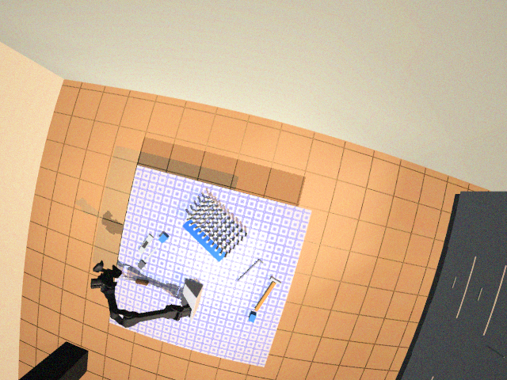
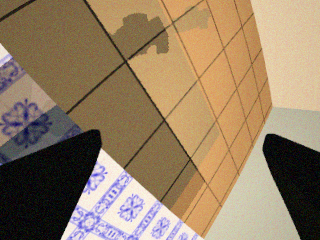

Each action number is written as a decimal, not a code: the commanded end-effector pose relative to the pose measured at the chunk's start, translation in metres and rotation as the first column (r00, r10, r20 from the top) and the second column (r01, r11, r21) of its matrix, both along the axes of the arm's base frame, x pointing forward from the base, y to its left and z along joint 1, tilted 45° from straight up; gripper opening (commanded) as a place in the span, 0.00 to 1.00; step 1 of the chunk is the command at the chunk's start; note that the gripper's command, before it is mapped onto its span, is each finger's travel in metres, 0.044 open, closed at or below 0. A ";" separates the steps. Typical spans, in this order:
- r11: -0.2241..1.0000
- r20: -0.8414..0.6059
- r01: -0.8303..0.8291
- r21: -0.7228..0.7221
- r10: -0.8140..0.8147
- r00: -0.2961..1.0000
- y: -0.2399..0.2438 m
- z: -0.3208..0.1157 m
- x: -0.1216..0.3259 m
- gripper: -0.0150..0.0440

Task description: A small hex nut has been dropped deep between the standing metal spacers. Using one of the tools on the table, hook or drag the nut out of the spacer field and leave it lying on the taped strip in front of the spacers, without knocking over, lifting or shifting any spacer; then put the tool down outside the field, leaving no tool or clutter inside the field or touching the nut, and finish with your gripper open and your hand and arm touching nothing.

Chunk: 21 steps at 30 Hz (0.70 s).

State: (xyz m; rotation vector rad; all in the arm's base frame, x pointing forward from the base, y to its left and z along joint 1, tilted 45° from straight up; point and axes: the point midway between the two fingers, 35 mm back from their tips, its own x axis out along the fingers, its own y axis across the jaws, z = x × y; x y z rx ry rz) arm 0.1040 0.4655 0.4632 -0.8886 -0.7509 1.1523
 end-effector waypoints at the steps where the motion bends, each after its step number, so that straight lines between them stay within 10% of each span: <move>1: 0.996 -0.067 0.089 0.008 -0.088 0.994 -0.009 -0.021 0.049 1.00; 21: 0.814 -0.533 0.581 0.028 -0.479 0.697 -0.157 -0.166 0.277 1.00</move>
